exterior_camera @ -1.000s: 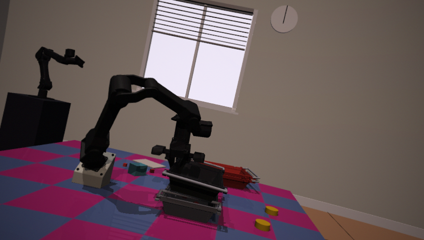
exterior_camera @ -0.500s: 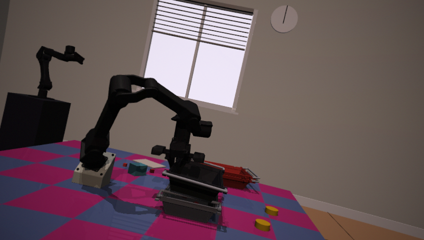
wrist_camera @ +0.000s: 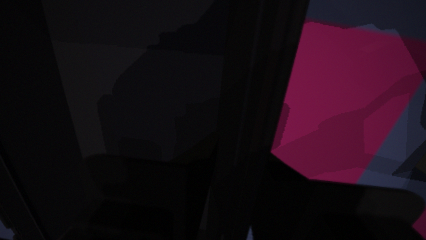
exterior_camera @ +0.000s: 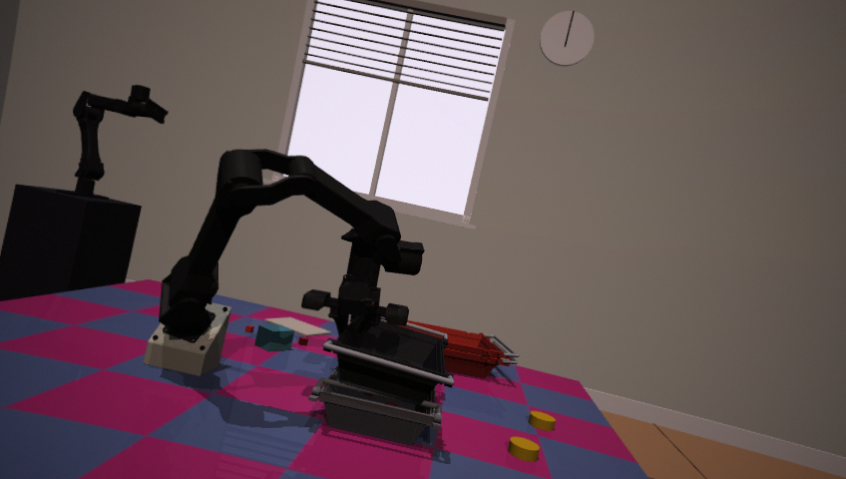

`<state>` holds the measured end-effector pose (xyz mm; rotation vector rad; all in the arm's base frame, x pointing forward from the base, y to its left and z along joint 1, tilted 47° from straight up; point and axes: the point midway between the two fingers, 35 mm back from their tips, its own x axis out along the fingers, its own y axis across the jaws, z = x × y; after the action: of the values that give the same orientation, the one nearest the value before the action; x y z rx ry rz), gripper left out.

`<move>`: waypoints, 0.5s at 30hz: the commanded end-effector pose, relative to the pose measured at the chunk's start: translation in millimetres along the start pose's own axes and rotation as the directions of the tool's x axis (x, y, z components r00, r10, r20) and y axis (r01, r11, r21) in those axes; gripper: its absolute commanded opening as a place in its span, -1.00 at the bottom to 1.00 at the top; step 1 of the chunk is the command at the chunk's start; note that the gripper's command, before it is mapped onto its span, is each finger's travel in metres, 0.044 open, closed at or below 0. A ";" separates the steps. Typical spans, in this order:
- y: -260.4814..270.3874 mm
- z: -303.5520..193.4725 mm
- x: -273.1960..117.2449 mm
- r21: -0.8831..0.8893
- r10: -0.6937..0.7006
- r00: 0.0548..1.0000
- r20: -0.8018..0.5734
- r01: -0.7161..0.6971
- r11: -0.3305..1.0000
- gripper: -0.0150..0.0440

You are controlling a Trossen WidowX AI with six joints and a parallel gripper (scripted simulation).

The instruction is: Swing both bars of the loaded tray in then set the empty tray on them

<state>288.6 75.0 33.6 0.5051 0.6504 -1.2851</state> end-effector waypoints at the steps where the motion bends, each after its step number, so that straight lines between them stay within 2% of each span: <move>1: -5.5 4.0 7.8 0.009 -0.036 0.999 -0.002 0.036 0.999 -0.19; 15: -5.5 4.0 7.8 0.009 -0.036 0.999 -0.002 0.036 0.999 0.50</move>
<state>286.5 66.1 32.0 0.5032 0.6559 -1.3173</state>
